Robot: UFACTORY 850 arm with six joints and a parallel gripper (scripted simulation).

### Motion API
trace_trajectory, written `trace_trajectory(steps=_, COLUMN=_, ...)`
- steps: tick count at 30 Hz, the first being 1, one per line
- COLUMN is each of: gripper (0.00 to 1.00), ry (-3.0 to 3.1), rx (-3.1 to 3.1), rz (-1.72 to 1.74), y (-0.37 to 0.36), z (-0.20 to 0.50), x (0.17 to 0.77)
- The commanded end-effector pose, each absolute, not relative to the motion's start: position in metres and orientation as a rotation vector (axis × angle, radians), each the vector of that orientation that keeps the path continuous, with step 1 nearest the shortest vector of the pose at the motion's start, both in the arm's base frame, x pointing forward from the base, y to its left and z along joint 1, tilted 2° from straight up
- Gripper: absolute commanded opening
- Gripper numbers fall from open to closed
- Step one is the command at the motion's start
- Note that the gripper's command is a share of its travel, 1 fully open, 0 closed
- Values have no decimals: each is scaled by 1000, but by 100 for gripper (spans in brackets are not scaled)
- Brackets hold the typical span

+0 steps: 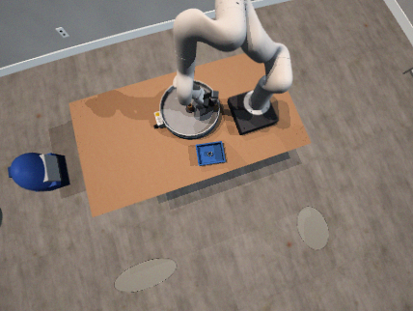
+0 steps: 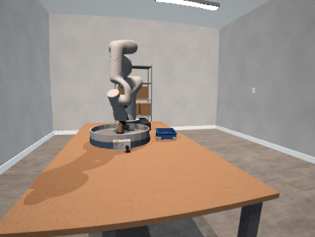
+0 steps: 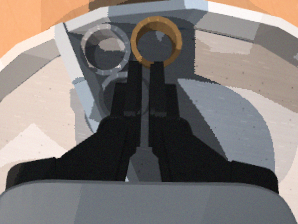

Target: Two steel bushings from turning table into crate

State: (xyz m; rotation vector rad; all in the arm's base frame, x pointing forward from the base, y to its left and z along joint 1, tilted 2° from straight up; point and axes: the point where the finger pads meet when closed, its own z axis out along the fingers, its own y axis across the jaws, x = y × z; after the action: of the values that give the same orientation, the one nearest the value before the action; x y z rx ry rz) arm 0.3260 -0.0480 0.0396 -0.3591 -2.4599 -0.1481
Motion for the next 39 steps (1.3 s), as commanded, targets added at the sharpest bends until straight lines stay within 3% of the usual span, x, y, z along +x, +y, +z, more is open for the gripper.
trace_trajectory(steps=1, gripper=0, ry=-2461, rx=-357, rz=-147, y=-49, z=49, x=326)
trace_trajectory(steps=20, gripper=0, ry=-2461, rx=-357, rz=-147, y=-49, z=118, x=323)
trace_trajectory(steps=39, gripper=0, ry=-2461, rx=-357, rz=-147, y=-49, z=124, x=323)
